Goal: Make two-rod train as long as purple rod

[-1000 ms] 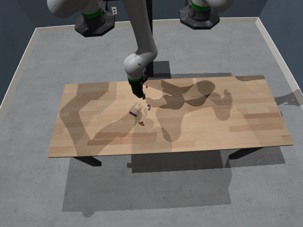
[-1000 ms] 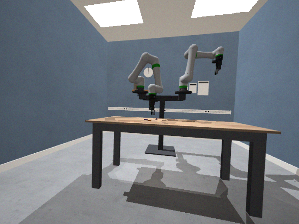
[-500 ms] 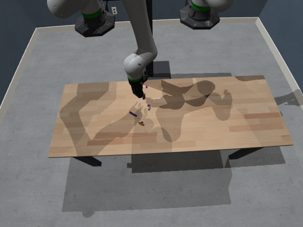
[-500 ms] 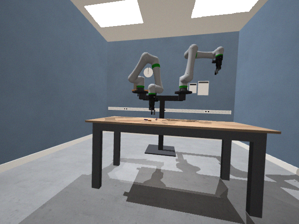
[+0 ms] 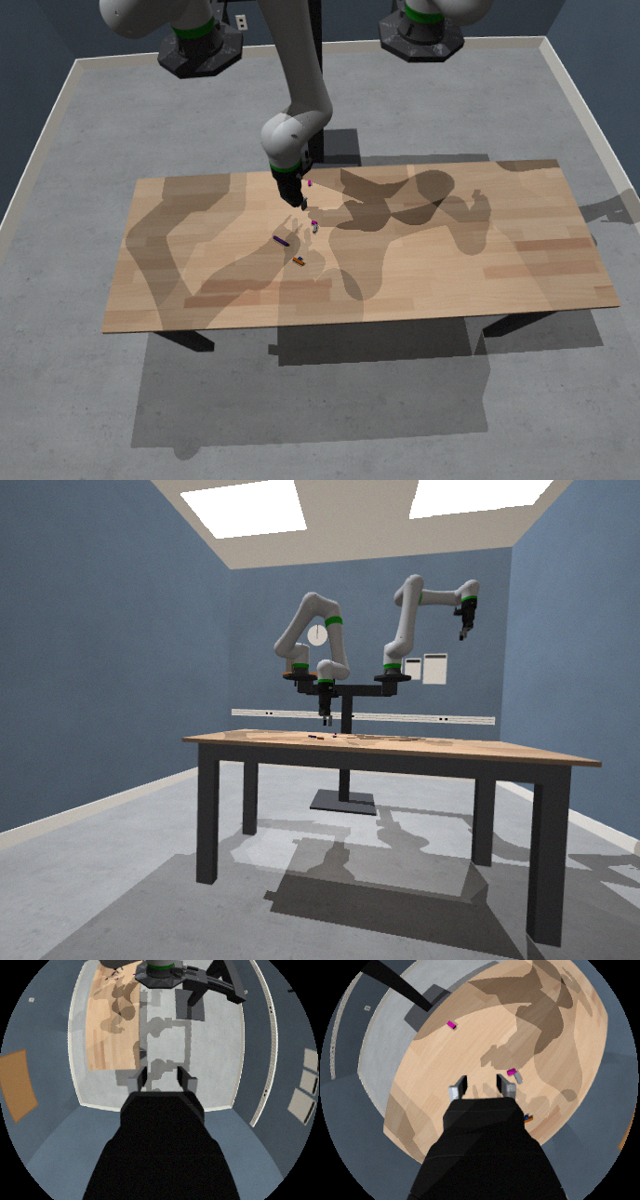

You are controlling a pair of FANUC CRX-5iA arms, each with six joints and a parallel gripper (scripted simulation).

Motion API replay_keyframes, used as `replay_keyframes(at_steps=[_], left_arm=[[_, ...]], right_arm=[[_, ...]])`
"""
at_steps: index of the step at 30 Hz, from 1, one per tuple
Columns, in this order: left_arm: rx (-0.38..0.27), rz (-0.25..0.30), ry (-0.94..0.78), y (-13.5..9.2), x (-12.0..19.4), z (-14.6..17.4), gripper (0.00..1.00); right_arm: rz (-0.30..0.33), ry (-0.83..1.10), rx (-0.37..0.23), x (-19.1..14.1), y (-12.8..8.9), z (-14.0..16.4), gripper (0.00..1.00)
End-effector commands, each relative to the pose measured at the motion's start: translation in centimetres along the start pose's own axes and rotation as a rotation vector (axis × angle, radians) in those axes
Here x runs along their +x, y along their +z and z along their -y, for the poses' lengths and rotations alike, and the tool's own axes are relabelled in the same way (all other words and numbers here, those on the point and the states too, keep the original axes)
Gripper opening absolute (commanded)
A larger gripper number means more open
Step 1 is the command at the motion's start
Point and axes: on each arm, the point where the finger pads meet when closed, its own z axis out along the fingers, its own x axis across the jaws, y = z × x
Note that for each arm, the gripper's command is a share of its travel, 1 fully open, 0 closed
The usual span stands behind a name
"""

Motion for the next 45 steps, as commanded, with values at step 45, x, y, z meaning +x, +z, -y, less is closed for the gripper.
replay_keyframes(at_steps=[45], left_arm=[[-0.002,0.0,0.0,-0.1,0.0,0.0,1.0]], right_arm=[[0.001,-1.541,-0.004,-4.9,-0.2,4.8,1.0]])
